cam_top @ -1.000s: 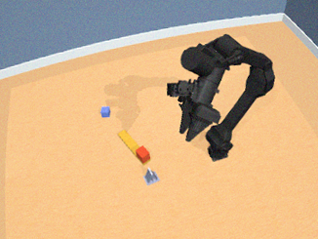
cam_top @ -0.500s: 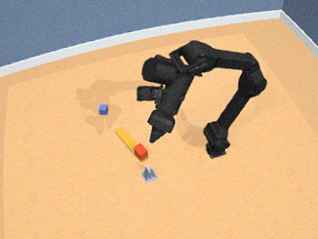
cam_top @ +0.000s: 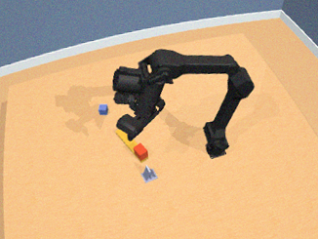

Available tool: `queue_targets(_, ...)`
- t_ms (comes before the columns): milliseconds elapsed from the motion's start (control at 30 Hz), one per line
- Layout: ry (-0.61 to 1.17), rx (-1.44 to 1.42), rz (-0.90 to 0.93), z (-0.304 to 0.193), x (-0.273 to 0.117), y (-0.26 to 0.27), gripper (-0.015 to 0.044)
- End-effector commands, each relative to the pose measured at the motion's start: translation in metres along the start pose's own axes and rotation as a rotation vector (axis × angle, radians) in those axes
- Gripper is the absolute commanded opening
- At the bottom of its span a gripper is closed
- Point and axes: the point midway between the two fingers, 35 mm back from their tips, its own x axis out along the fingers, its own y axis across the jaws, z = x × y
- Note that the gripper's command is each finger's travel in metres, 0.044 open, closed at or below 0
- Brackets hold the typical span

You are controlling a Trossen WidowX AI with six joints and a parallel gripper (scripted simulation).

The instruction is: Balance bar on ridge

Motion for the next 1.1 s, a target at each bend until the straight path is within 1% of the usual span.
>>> queue_targets(0,0.012,0.064,-0.069,0.016,0.017,-0.014,0.0315)
queue_targets(467,0.059,0.263,-0.265,0.059,0.064,-0.063,0.0315)
queue_targets(800,0.101,0.399,-0.397,0.080,0.093,-0.105,0.0315)
queue_targets(967,0.105,0.408,-0.406,0.081,0.096,-0.108,0.0315)
queue_targets(1067,0.105,0.408,-0.406,0.081,0.106,-0.112,0.0315)
